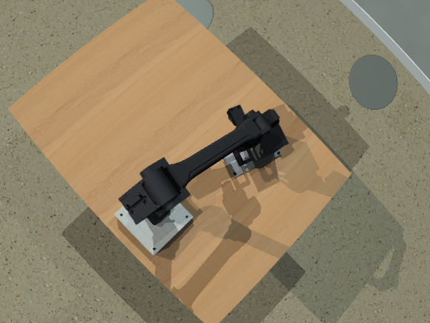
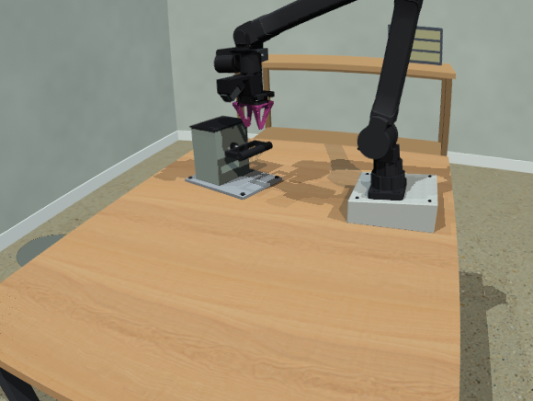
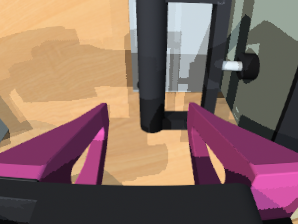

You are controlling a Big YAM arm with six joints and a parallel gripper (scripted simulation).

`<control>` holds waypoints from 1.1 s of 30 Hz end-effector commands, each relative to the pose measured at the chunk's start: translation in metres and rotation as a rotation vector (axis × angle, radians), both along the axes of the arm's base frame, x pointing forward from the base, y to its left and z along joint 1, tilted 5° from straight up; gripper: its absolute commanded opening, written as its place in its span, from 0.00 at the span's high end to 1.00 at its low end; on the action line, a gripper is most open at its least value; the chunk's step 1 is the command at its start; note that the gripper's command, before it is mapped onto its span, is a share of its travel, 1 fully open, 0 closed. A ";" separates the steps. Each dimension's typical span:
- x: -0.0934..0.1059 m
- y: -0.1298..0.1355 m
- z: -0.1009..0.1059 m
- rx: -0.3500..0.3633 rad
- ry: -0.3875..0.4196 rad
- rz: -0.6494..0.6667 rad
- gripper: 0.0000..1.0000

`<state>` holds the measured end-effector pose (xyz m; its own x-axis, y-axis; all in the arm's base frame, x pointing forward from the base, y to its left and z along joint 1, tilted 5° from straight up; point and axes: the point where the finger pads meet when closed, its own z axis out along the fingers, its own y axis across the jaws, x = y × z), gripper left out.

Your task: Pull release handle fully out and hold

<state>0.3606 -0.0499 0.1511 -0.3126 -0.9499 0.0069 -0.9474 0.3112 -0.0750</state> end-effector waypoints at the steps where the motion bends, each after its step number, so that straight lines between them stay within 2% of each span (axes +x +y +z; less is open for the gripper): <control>1: 0.023 -0.007 0.011 -0.004 -0.042 0.009 0.52; 33: 0.027 -0.010 -0.026 -0.005 -0.042 0.012 0.52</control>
<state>0.3855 -0.0552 0.1374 -0.3041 -0.9526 -0.0032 -0.9445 0.3019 -0.1293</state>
